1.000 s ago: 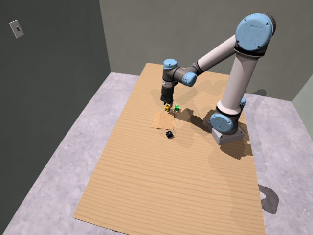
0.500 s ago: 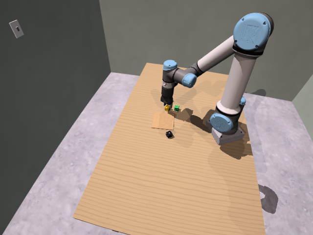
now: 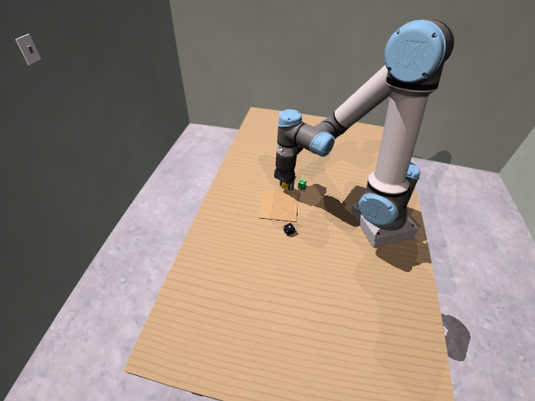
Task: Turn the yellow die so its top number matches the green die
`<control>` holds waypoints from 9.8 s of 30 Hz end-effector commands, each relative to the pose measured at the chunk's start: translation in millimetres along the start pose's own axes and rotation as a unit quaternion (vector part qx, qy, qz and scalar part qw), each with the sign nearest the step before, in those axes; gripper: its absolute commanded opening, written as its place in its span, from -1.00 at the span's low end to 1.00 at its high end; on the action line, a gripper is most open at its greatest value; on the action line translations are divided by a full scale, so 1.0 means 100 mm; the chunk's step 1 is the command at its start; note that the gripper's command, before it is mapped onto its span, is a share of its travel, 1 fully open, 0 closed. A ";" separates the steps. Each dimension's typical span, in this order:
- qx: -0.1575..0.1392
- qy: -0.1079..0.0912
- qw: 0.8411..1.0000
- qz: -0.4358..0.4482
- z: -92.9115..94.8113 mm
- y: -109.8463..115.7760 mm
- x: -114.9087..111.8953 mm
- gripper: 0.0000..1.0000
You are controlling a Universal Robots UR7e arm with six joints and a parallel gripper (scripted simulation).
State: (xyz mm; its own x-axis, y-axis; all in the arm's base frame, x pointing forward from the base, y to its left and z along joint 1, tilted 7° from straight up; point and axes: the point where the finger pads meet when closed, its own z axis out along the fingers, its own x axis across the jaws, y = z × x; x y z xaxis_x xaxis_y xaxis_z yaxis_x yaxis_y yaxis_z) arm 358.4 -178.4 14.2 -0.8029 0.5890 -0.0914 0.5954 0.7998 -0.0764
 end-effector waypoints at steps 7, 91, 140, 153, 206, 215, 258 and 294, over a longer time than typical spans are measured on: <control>0.000 -0.001 1.000 0.000 0.03 0.00 -0.01 0.74; 0.000 -0.001 1.000 0.000 -0.40 0.00 -0.01 0.14; 0.000 -0.001 0.993 -0.118 -0.97 0.10 0.00 0.14; 0.000 -0.001 0.959 -0.284 -0.98 0.26 0.01 0.14; 0.001 -0.001 0.546 -0.838 -1.01 1.04 0.35 0.14; 0.001 -0.001 0.534 -0.846 -1.01 1.05 0.37 0.14; 0.001 -0.001 0.531 -0.847 -0.11 1.04 0.36 0.14; 0.001 -0.001 0.531 -0.847 -0.05 1.04 0.36 0.14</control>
State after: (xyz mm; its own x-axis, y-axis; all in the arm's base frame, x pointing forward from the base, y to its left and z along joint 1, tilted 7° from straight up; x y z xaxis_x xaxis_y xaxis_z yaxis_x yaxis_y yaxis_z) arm 391.4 -73.5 7.5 -0.1856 -0.9765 0.1096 -0.9822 0.1810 -0.0500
